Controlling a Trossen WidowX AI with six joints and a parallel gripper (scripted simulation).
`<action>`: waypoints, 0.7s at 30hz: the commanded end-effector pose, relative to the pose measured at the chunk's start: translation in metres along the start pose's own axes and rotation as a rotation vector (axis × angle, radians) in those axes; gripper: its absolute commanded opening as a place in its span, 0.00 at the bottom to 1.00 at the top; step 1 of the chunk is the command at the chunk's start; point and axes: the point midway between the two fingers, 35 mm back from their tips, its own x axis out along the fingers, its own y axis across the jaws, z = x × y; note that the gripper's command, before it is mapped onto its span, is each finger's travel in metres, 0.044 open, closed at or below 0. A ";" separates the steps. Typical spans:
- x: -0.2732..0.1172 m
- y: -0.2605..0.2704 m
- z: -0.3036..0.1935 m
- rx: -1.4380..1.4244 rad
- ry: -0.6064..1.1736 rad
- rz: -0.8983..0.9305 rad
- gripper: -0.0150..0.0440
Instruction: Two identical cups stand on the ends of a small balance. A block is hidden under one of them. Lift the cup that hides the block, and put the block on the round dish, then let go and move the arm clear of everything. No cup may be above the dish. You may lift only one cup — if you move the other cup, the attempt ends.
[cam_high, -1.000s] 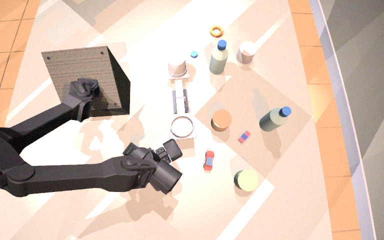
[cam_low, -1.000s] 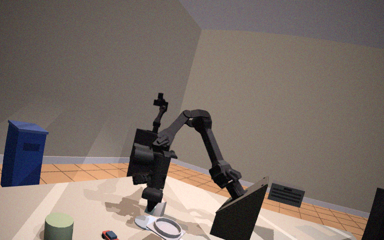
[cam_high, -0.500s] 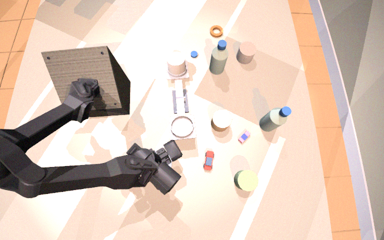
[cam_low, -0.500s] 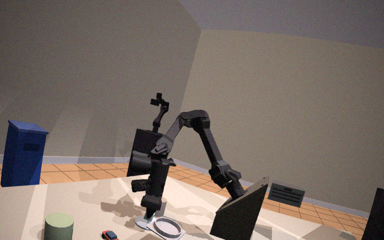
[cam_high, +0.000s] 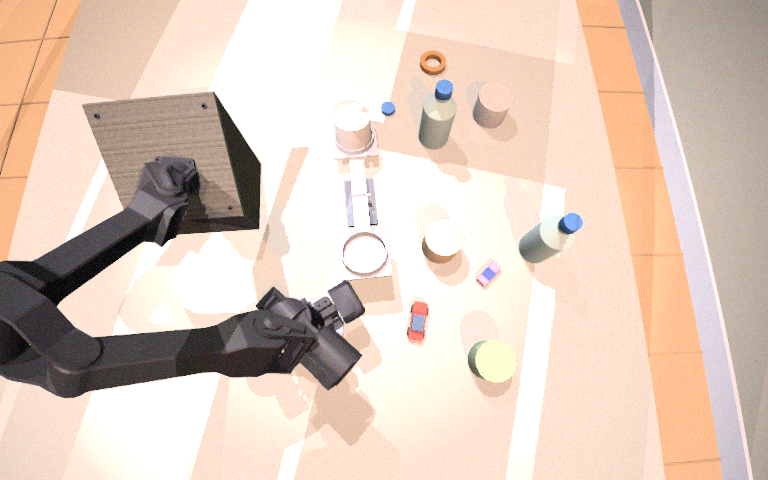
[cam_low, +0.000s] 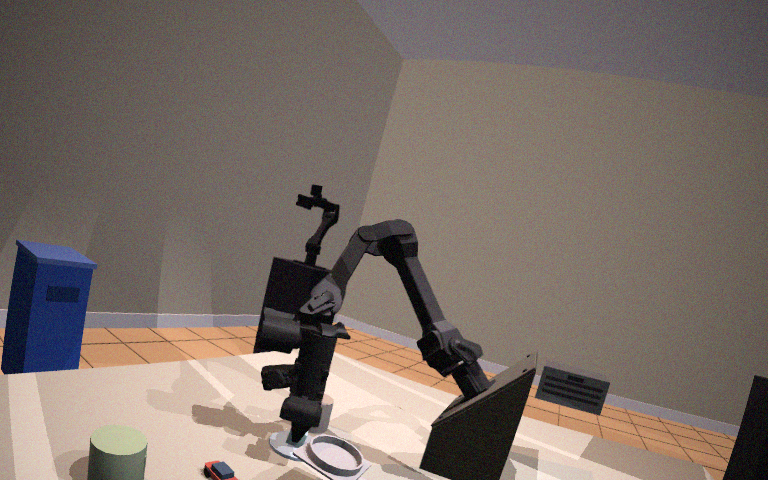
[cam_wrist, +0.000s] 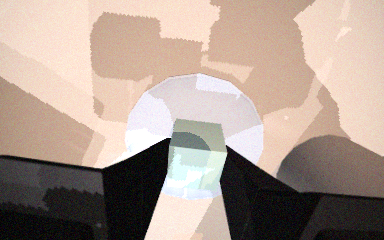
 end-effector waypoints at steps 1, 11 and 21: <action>0.000 0.000 0.000 0.003 -0.001 0.000 0.61; -0.010 0.003 0.001 0.000 -0.009 0.003 1.00; -0.056 0.001 -0.003 -0.008 0.013 0.001 1.00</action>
